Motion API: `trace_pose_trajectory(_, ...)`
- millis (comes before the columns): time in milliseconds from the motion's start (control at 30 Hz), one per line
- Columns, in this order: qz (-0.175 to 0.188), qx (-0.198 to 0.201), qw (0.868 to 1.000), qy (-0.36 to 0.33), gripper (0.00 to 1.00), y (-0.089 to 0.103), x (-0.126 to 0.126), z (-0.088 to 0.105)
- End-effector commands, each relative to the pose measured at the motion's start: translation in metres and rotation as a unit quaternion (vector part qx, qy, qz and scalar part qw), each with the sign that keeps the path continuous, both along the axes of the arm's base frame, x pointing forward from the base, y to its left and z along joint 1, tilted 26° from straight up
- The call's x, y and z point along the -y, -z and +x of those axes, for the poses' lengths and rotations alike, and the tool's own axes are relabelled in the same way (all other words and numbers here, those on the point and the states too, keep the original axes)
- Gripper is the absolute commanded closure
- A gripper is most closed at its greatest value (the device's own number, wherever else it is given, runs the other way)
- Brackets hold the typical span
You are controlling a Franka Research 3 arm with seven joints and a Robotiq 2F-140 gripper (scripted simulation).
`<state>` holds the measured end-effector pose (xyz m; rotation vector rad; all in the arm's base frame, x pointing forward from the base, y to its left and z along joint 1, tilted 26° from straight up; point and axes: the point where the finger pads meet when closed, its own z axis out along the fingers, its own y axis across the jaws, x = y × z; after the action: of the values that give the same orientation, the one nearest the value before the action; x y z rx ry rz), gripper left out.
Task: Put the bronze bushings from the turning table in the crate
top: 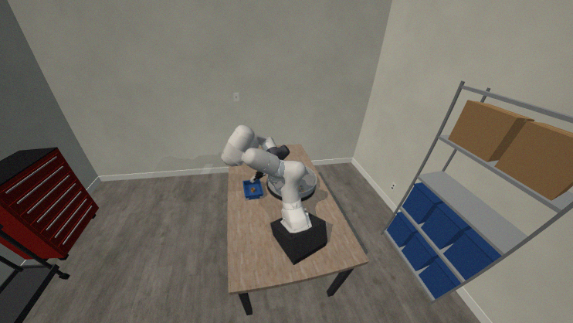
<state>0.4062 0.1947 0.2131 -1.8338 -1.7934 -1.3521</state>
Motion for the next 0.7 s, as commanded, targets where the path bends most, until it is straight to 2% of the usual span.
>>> trace_pose_trajectory(0,0.009,-0.025,1.000,0.007,0.93,-0.013,0.000,-0.013)
trace_pose_trajectory(167,0.009,-0.025,1.000,0.007,0.93,-0.029,0.002,-0.020)
trace_pose_trajectory(667,0.009,-0.025,1.000,0.007,0.93,-0.035,0.003,-0.023)
